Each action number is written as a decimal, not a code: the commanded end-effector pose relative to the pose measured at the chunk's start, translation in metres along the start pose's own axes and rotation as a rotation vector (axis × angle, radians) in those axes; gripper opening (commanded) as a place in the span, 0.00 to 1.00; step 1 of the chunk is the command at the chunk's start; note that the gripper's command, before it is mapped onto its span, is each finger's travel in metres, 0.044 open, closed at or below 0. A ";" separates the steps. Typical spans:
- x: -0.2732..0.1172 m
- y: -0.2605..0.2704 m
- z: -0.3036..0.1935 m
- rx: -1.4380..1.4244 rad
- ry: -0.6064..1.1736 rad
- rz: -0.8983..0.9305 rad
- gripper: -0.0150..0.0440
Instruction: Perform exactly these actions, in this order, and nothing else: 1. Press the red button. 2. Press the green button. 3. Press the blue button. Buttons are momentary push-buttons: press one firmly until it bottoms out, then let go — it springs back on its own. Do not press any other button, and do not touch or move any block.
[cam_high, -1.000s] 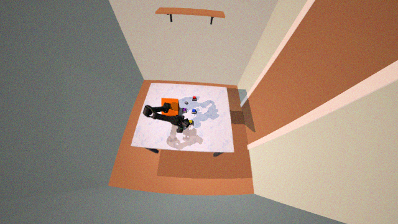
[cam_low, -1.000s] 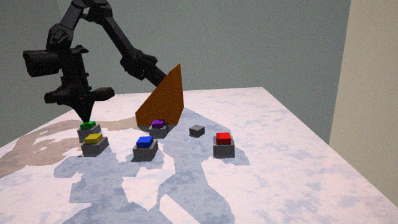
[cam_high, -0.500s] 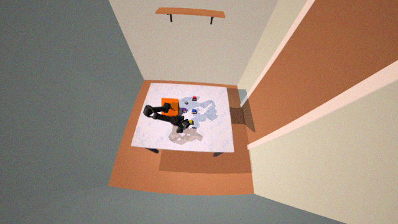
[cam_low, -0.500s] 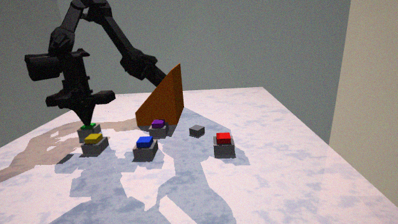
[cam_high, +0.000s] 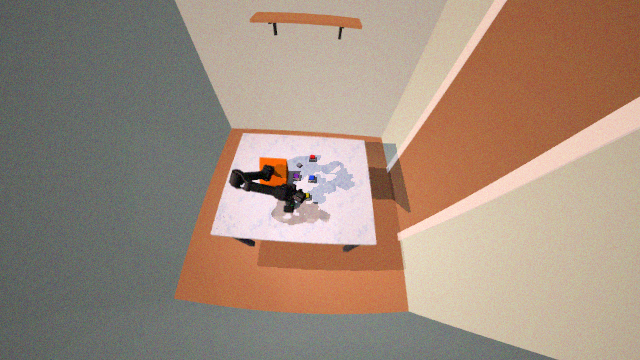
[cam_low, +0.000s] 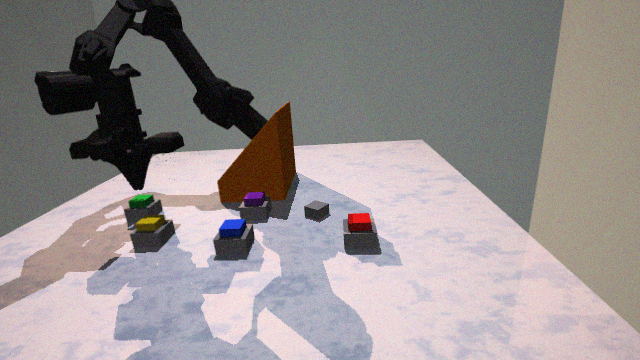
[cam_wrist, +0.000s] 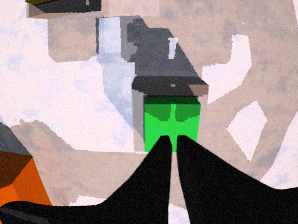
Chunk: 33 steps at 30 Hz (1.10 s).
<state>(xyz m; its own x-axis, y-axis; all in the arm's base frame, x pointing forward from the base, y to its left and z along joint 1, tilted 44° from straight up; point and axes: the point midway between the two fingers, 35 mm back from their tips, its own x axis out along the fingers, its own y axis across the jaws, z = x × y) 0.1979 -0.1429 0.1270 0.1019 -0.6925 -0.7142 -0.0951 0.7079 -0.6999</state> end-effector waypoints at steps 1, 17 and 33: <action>-0.008 -0.001 -0.001 0.005 0.003 -0.006 0.29; -0.071 0.035 0.044 0.005 -0.004 0.024 0.29; -0.070 0.216 0.125 0.008 0.000 0.008 0.29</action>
<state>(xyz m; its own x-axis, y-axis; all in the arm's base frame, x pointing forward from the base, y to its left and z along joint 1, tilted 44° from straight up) 0.2940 0.0620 0.0421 0.1050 -0.6813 -0.7245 -0.0975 0.7179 -0.6892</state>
